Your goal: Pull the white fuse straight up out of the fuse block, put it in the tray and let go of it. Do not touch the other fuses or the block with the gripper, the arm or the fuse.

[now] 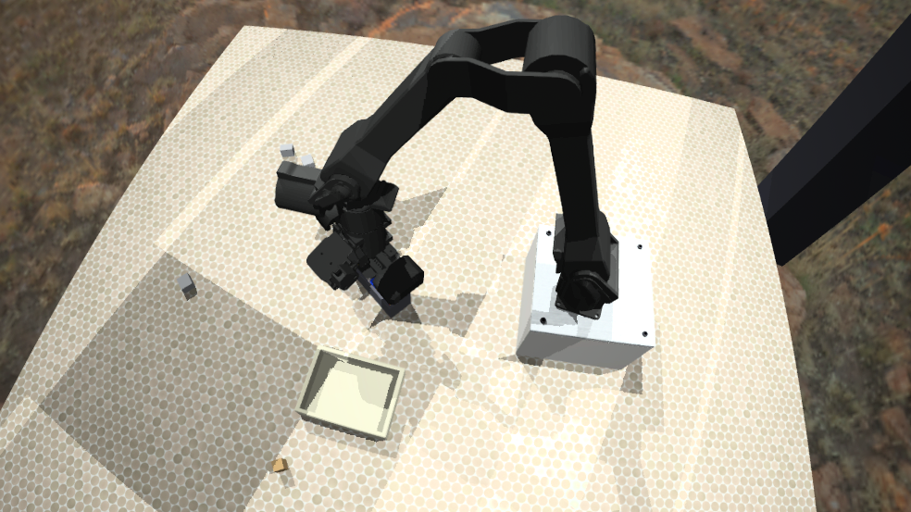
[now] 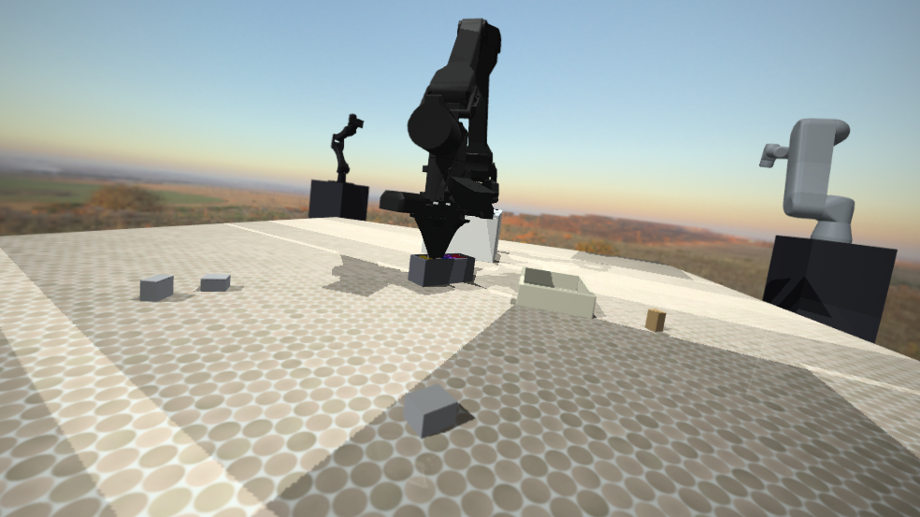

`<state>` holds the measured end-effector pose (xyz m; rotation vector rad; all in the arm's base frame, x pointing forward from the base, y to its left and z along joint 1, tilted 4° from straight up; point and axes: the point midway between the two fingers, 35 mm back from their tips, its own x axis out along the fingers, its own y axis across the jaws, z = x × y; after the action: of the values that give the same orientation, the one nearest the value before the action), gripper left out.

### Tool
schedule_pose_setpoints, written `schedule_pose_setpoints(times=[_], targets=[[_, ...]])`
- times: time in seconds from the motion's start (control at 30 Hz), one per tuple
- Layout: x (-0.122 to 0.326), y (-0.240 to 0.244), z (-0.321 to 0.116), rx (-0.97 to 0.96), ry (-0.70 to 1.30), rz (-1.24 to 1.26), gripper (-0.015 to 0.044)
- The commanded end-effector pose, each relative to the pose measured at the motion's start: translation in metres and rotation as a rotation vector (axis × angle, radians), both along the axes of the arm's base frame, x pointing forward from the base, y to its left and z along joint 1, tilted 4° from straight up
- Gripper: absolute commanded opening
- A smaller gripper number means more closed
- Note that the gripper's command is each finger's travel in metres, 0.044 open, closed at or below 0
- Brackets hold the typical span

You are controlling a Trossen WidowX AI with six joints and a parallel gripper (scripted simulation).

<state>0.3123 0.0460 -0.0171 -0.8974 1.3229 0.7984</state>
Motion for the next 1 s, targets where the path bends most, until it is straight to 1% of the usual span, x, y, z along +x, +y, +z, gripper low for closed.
schedule_pose_setpoints(times=[0.0, 0.97], targets=[[0.000, 0.000, 0.001, 0.000, 0.000, 0.000, 0.0000], [-0.001, 0.000, 0.015, -0.001, 0.000, 0.000, 0.0000]])
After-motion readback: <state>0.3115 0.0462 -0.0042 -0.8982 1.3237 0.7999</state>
